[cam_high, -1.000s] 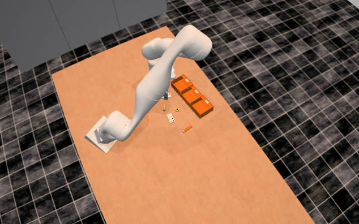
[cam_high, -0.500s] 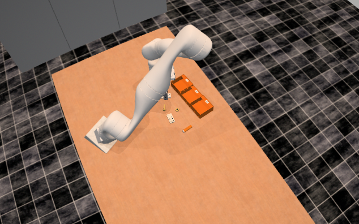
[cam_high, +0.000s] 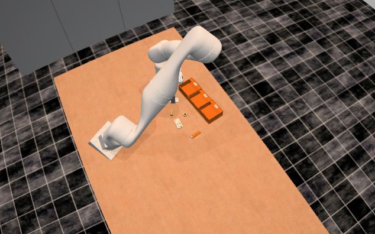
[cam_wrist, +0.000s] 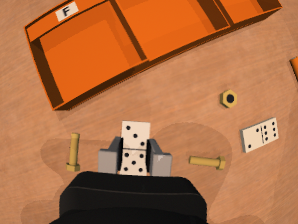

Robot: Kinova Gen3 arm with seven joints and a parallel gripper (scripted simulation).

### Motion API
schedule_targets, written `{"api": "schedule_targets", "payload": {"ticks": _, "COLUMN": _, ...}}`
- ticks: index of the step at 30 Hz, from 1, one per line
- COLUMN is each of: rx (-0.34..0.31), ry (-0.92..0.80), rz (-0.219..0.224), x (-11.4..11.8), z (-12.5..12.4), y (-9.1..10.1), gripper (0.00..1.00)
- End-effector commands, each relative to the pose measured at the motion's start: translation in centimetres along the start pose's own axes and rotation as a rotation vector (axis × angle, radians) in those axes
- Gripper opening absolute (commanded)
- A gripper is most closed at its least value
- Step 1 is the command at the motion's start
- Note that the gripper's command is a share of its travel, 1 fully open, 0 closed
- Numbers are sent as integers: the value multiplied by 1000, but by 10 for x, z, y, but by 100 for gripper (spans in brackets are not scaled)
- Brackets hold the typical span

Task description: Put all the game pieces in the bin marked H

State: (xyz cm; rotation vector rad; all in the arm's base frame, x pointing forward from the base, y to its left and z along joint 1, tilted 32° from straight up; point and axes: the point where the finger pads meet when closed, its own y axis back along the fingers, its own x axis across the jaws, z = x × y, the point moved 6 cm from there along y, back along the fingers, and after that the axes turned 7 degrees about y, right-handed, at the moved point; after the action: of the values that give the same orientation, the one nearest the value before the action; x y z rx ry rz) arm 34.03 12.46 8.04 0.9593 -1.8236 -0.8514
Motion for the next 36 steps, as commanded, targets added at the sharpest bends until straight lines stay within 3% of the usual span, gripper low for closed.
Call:
{"api": "schedule_targets", "payload": {"ticks": 1, "rx": 1, "ry": 0, "rz": -1, "x": 0, "z": 0, "y": 1, "gripper": 49}}
{"api": "schedule_targets", "payload": {"ticks": 15, "rx": 1, "ry": 0, "rz": -1, "x": 0, "z": 0, "y": 1, "gripper": 49}}
{"api": "schedule_targets", "payload": {"ticks": 28, "rx": 1, "ry": 0, "rz": -1, "x": 0, "z": 0, "y": 44, "gripper": 49}}
{"api": "schedule_targets", "payload": {"ticks": 36, "rx": 1, "ry": 0, "rz": -1, "x": 0, "z": 0, "y": 61, "gripper": 49}}
